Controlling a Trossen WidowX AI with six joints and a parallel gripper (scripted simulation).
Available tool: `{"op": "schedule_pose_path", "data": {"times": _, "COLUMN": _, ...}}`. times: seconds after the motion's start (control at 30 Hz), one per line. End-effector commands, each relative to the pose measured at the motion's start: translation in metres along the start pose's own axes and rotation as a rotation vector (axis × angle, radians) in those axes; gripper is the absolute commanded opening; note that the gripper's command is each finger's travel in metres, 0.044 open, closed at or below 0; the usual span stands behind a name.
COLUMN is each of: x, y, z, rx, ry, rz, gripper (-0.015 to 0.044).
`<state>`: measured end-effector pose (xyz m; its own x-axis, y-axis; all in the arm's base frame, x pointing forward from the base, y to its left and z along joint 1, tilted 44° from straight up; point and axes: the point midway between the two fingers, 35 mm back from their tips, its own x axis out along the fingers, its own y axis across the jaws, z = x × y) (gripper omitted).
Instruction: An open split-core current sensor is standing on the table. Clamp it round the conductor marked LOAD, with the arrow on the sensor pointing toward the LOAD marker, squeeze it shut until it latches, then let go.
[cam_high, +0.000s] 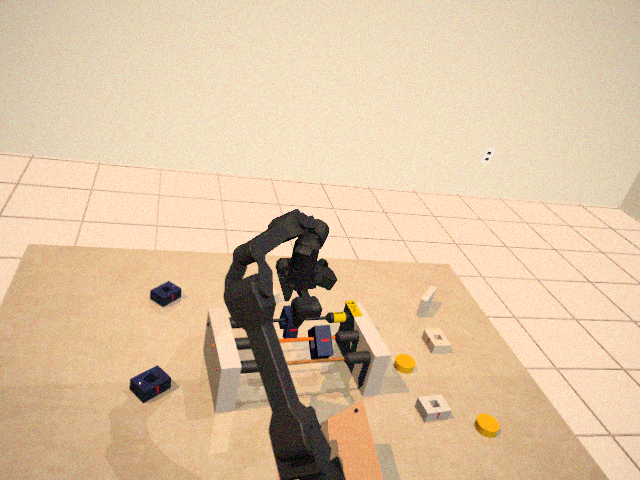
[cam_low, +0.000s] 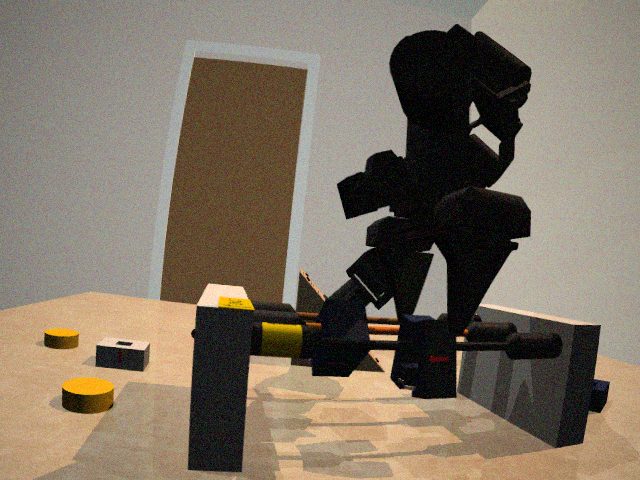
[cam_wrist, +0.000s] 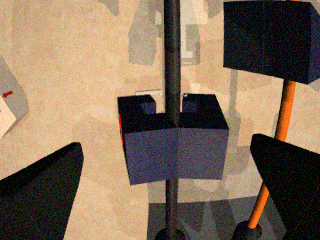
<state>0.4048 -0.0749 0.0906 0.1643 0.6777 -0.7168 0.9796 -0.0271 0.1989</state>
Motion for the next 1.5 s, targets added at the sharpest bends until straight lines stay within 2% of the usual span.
{"op": "schedule_pose_path", "data": {"times": 0.0, "x": 0.019, "y": -0.002, "z": -0.003, "rx": 0.0, "ry": 0.011, "rz": -0.012, "gripper": 0.044}}
{"op": "schedule_pose_path", "data": {"times": 0.77, "x": 0.049, "y": -0.002, "z": -0.003, "rx": 0.0, "ry": 0.012, "rz": -0.011, "gripper": 0.044}}
{"op": "schedule_pose_path", "data": {"times": 0.87, "x": 0.045, "y": -0.001, "z": -0.002, "rx": -0.005, "ry": 0.006, "rz": -0.011, "gripper": 0.0361}}
{"op": "schedule_pose_path", "data": {"times": 1.47, "x": 0.045, "y": -0.001, "z": -0.002, "rx": -0.005, "ry": 0.006, "rz": -0.011, "gripper": 0.0241}}
